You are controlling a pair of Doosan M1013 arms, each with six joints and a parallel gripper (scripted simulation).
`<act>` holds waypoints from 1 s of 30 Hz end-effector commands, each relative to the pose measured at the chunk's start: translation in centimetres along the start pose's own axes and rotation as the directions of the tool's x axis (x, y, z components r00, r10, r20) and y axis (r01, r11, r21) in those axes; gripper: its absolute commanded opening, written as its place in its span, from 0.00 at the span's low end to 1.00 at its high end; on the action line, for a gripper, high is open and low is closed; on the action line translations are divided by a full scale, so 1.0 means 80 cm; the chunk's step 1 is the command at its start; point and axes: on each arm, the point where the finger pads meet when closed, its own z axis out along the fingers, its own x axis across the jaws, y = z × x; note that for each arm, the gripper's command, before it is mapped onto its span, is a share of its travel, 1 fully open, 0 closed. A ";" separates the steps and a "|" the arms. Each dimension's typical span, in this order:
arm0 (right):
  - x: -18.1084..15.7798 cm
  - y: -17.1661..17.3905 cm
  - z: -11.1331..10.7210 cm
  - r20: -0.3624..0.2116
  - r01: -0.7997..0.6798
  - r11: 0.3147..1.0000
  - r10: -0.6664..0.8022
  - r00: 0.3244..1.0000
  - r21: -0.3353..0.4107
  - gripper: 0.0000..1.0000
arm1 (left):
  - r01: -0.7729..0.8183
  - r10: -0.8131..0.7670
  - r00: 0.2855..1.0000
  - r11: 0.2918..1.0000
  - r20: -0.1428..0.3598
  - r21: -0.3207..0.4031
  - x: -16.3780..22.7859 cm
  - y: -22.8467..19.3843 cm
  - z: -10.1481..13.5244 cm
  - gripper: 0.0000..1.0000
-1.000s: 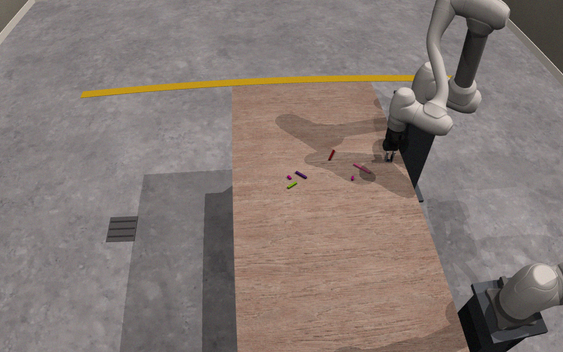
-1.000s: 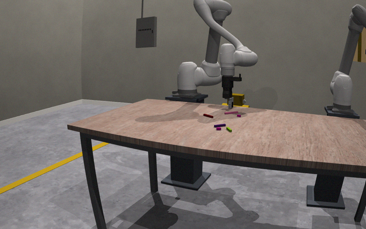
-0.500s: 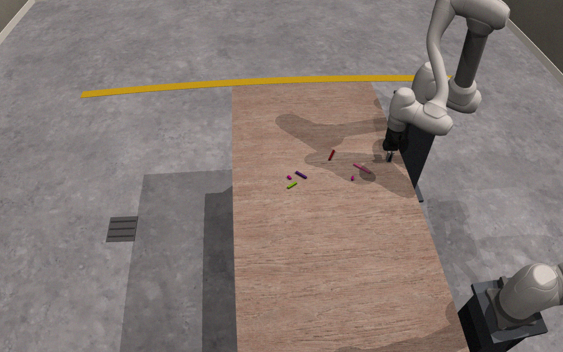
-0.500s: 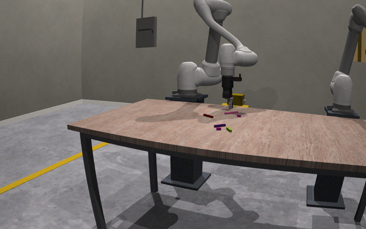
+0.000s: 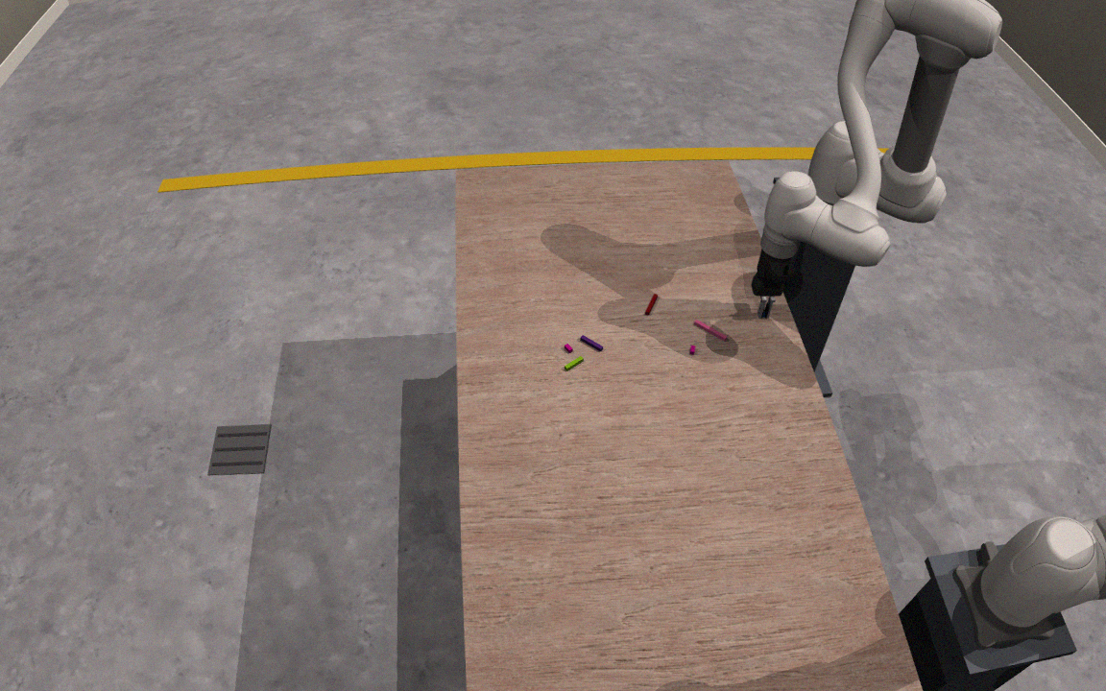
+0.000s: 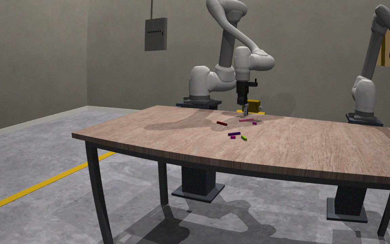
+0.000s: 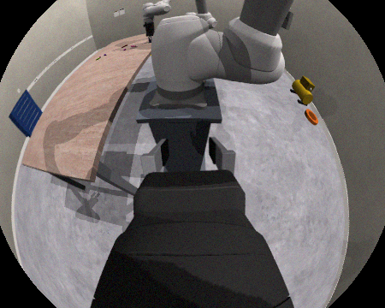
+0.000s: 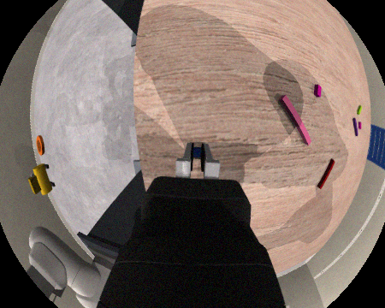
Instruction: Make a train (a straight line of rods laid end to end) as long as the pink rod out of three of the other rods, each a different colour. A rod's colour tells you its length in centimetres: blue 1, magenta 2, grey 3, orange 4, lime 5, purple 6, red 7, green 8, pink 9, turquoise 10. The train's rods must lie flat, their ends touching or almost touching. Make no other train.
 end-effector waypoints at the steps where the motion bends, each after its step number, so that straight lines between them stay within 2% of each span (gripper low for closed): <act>1: 0.000 0.000 -0.001 0.000 0.000 1.000 0.000 1.000 0.001 0.24 | 0.000 0.000 1.000 1.000 0.000 -0.001 0.000 0.000 -0.001 1.00; 14: 0.000 0.000 -0.008 0.000 0.000 1.000 0.000 1.000 0.001 0.24 | 0.000 0.000 1.000 1.000 0.000 -0.001 0.000 0.000 -0.001 1.00; 20: 0.000 0.000 -0.050 0.000 0.000 1.000 0.000 1.000 0.001 0.24 | 0.000 0.000 1.000 1.000 0.000 -0.001 0.000 0.000 -0.001 1.00; 22: 0.000 0.000 -0.050 0.000 0.000 1.000 0.000 1.000 0.001 0.24 | 0.000 0.000 1.000 1.000 0.000 -0.001 0.000 0.000 -0.001 1.00; 30: 0.000 0.000 -0.116 0.000 0.000 1.000 0.000 1.000 0.001 0.24 | 0.000 0.000 1.000 1.000 0.000 -0.001 0.000 0.000 -0.001 1.00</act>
